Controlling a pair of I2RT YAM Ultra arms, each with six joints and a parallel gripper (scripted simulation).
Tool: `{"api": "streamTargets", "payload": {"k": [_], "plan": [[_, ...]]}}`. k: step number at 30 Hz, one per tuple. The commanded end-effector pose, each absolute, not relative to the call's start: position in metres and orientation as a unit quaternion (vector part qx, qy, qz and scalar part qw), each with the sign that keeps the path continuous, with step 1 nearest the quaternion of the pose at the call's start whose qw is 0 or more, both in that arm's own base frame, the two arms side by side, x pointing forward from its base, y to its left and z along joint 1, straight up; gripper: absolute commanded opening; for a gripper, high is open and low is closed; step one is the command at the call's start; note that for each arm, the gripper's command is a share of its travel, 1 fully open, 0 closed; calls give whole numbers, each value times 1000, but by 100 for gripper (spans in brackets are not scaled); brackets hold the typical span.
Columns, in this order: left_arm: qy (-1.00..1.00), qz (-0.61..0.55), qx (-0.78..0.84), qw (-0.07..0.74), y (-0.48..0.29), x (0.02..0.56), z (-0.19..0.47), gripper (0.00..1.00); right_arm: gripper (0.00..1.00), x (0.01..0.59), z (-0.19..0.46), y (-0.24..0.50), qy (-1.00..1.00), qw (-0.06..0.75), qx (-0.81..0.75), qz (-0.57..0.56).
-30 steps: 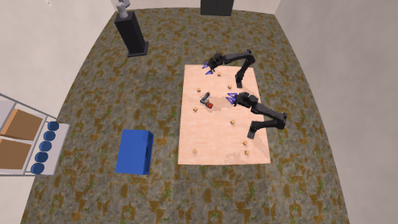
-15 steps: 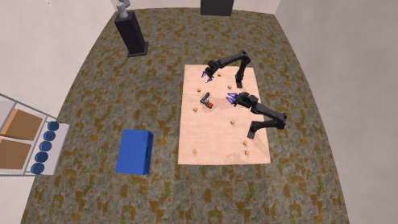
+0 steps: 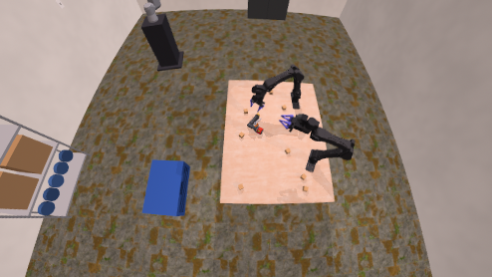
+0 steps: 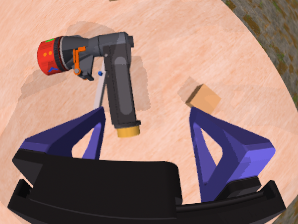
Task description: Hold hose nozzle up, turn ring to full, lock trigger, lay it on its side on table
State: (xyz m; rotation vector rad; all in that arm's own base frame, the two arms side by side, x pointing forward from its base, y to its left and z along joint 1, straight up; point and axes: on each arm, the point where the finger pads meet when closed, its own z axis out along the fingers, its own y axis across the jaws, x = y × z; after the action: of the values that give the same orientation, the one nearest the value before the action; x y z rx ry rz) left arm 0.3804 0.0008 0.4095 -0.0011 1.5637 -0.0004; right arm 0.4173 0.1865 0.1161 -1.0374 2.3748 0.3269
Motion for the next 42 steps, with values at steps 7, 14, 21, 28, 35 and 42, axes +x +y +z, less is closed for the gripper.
{"api": "streamTargets", "payload": {"k": [7, 14, 21, 28, 35, 42], "plan": [[693, 1, 1, 721, 2, 381, 425, 37, 77, 391, 86, 217, 860, 181, -449, 159], [693, 1, 1, 721, 2, 381, 425, 37, 77, 393, 84, 223, 859, 182, -452, 159], [693, 1, 1, 721, 2, 381, 425, 37, 77, 385, 52, 224, 866, 160, -446, 163], [693, 1, 1, 721, 2, 381, 425, 37, 77, 393, 55, 230, 862, 175, -447, 161], [693, 1, 1, 721, 2, 381, 425, 37, 77, 395, 47, 232, 863, 178, -445, 156], [693, 1, 1, 721, 2, 381, 425, 37, 77, 398, 39, 230, 866, 179, -440, 154]]}}
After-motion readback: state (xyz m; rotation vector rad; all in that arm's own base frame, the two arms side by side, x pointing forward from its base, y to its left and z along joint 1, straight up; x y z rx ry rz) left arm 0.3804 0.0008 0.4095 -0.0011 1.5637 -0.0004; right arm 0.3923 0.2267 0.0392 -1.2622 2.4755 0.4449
